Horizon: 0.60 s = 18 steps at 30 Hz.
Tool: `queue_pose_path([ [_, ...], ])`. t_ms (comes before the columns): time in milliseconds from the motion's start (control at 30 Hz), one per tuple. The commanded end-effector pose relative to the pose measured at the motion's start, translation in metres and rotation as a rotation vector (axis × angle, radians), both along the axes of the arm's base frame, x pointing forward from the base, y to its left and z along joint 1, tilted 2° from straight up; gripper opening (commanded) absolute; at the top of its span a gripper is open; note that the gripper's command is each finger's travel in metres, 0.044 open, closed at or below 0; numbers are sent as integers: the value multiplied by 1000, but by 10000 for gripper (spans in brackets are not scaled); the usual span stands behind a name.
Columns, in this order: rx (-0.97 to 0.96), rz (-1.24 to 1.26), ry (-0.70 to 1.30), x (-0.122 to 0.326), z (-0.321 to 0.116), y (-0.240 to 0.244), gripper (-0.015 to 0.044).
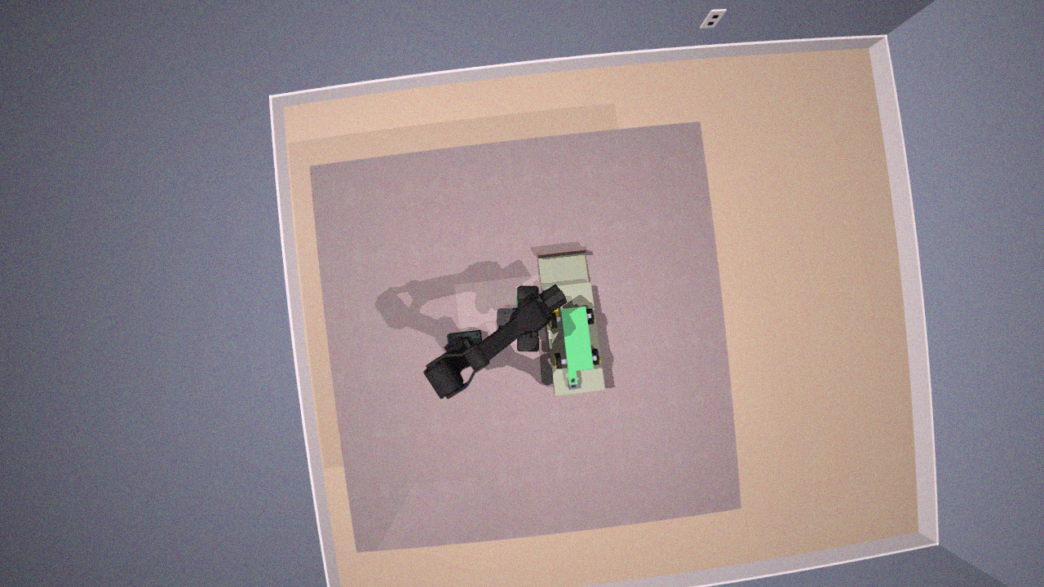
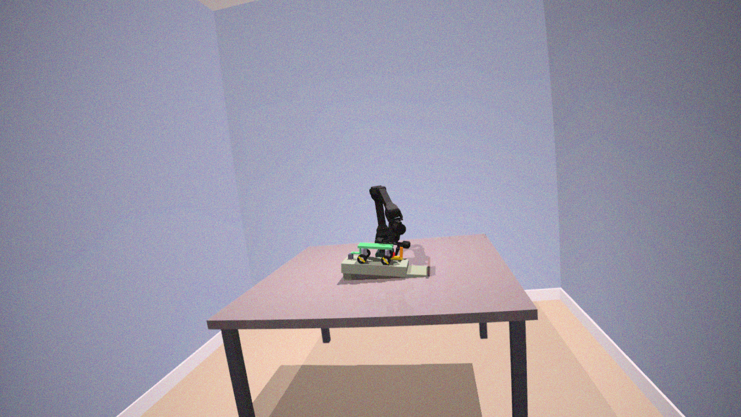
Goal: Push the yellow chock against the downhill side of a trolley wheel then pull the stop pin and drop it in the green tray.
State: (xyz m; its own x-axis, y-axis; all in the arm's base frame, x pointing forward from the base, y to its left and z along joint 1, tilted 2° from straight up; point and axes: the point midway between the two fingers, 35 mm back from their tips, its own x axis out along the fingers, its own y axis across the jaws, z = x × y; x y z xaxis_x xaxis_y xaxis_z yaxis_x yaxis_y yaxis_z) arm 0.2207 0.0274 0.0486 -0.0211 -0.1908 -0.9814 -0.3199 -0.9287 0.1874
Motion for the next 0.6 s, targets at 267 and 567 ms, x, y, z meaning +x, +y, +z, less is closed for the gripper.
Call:
queue_pose_path([
  [267, 1, -3, -3, 2, -4, 6, 190],
  [567, 1, -3, -3, 4, -6, 10, 190],
])
